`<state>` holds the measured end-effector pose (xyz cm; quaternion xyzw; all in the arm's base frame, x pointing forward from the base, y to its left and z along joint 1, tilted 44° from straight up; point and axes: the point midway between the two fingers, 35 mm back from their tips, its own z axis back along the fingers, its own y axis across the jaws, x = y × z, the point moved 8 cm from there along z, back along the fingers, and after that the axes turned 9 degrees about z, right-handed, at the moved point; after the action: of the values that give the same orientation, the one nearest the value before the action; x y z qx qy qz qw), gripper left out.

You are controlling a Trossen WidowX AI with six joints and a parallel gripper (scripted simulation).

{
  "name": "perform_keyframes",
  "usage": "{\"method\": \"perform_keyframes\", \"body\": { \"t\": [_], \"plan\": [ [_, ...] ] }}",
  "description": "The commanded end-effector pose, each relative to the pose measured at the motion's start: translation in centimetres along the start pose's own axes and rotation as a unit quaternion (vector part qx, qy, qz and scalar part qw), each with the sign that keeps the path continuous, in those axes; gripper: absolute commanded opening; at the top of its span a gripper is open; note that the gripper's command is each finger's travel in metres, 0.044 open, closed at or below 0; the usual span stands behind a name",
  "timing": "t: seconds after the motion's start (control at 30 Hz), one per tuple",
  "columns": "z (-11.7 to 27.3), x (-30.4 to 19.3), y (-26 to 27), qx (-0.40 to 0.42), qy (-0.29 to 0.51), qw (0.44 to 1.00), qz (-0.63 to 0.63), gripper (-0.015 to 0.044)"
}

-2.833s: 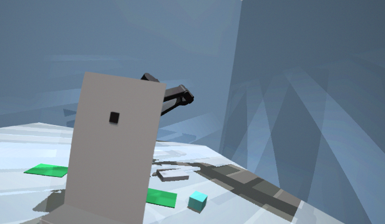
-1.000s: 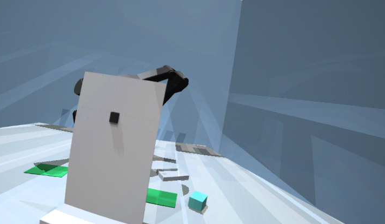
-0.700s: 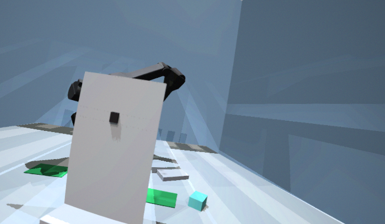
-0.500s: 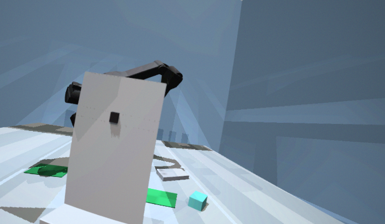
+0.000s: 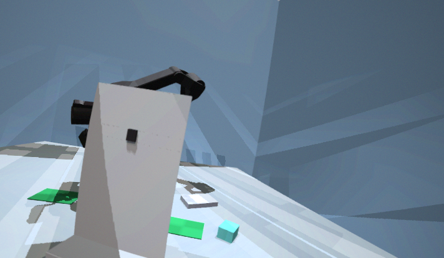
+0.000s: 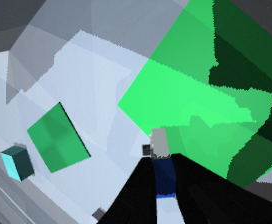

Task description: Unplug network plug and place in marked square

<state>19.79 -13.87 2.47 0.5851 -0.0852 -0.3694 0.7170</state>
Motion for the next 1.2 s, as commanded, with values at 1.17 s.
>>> {"method": "perform_keyframes", "body": {
  "t": [1.17],
  "plan": [
    [-3.6, -0.2, -2.4, 0.002, 0.000, 1.000, 0.002, 0.0000]
  ]
}}
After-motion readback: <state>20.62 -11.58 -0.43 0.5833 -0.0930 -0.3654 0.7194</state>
